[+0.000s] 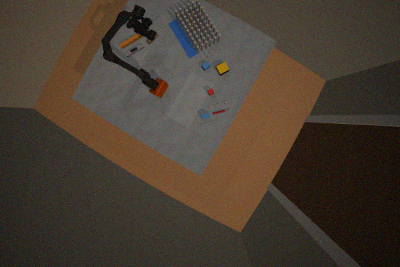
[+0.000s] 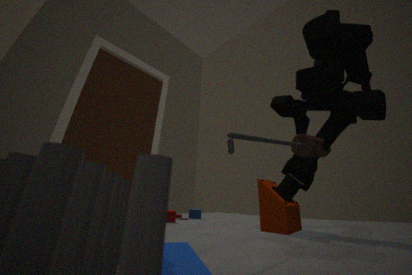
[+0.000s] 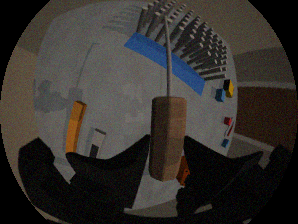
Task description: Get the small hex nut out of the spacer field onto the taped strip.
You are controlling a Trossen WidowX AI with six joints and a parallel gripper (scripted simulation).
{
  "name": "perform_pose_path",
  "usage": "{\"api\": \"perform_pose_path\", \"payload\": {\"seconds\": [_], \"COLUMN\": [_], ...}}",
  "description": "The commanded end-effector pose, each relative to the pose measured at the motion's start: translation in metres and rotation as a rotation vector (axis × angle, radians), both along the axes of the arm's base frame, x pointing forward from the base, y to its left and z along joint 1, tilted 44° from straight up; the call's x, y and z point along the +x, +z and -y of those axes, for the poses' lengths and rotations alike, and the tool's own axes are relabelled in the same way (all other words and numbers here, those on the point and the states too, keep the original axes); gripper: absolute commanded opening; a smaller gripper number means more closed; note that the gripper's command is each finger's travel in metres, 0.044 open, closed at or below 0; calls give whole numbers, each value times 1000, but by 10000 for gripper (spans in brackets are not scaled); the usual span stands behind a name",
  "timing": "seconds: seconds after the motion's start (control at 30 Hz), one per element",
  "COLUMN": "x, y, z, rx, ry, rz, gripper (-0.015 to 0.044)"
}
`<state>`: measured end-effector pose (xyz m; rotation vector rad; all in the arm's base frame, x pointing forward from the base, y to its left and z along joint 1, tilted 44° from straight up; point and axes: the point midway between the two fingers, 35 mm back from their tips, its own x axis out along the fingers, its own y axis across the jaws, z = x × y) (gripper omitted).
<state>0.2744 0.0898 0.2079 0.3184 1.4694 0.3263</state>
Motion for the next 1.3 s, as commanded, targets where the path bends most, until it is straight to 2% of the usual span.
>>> {"api": "perform_pose_path", "payload": {"seconds": [0.0, 0.27, 0.53, 1.27], "x": [6, 13, 14, 9], "y": [-5, -15, -17, -112], "z": [13, 35, 33, -61], "rx": [11, 25, 25, 30], "ry": [-145, -380, -386, -388], "rz": [-59, -158, -160, -159], "gripper": [0, 0, 0, 0]}}
